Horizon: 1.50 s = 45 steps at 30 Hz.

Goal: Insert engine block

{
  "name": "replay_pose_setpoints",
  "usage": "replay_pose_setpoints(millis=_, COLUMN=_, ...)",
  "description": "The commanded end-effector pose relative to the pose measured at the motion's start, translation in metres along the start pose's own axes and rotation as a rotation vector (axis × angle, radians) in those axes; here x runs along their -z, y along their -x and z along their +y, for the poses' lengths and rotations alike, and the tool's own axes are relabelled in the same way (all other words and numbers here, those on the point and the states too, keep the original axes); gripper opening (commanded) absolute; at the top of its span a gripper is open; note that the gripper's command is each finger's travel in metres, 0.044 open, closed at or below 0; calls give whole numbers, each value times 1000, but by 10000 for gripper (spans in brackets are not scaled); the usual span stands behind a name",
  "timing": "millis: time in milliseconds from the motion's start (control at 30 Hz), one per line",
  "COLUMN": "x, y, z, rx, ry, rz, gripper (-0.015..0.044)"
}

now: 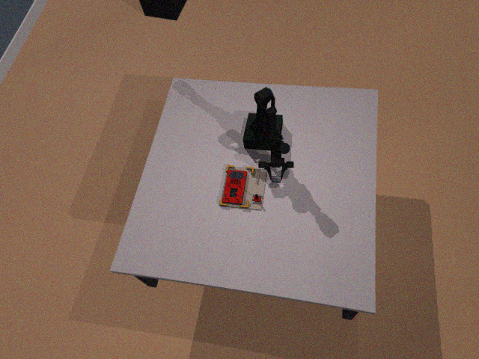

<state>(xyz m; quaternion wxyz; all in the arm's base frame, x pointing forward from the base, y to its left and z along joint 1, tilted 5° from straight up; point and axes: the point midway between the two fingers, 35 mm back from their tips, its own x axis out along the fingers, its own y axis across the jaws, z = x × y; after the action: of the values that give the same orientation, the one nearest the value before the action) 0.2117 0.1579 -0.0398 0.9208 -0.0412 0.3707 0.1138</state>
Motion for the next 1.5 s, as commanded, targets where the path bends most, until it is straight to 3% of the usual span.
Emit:
replay_pose_setpoints(millis=0, x=7, y=-4, z=-2, rx=5, ry=-2, rz=2, gripper=0)
replay_pose_setpoints(millis=667, x=26, y=-20, z=-2, rx=5, ry=-2, rz=2, gripper=0)
replay_pose_setpoints(millis=1233, x=21, y=-18, z=-1, rx=4, ry=-5, rz=-14, gripper=440)
replay_pose_setpoints(millis=1467, x=20, y=-17, z=-1, rx=4, ry=-5, rz=-12, gripper=440)
